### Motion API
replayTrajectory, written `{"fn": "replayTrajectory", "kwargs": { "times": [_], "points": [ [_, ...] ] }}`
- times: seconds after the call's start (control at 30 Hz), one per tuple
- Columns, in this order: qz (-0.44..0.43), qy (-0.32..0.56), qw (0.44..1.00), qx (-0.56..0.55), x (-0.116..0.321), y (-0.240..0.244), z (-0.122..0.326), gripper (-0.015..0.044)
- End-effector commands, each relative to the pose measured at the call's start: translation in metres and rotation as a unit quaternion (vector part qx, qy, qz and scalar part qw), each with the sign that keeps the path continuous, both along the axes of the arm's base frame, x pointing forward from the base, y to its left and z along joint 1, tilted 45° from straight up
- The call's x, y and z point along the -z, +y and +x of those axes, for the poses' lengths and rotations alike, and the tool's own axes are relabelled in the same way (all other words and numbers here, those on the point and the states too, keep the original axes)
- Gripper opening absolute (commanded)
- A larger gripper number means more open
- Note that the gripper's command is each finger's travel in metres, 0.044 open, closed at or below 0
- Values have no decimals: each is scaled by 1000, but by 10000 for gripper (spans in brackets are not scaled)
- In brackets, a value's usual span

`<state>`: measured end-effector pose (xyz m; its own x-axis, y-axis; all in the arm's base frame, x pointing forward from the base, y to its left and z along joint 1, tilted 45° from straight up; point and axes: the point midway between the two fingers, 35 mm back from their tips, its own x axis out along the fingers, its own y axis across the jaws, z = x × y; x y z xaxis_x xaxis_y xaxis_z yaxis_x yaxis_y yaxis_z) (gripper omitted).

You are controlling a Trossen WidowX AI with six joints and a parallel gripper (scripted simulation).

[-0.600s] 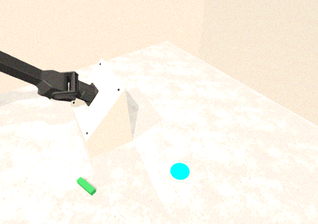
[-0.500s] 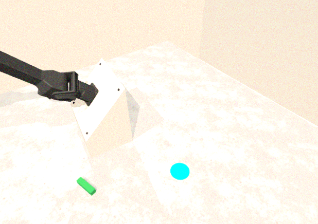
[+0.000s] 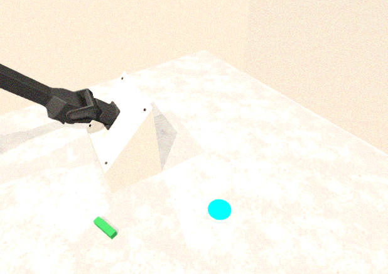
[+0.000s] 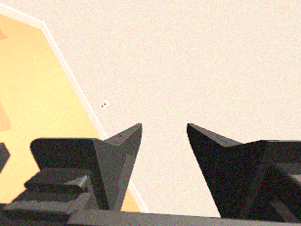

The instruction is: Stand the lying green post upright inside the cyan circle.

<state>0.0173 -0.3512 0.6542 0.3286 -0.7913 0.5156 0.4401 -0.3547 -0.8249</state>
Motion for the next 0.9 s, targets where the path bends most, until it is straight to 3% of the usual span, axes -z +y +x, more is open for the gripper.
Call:
{"fn": "replayTrajectory", "kwargs": {
  "times": [0.0,0.43,0.87],
  "points": [
    [66,-42,996,-30,30,-23,25,233],
    [329,-113,932,-99,176,-65,146,233],
    [544,-56,833,-84,335,-7,261,233]
  ]
}}
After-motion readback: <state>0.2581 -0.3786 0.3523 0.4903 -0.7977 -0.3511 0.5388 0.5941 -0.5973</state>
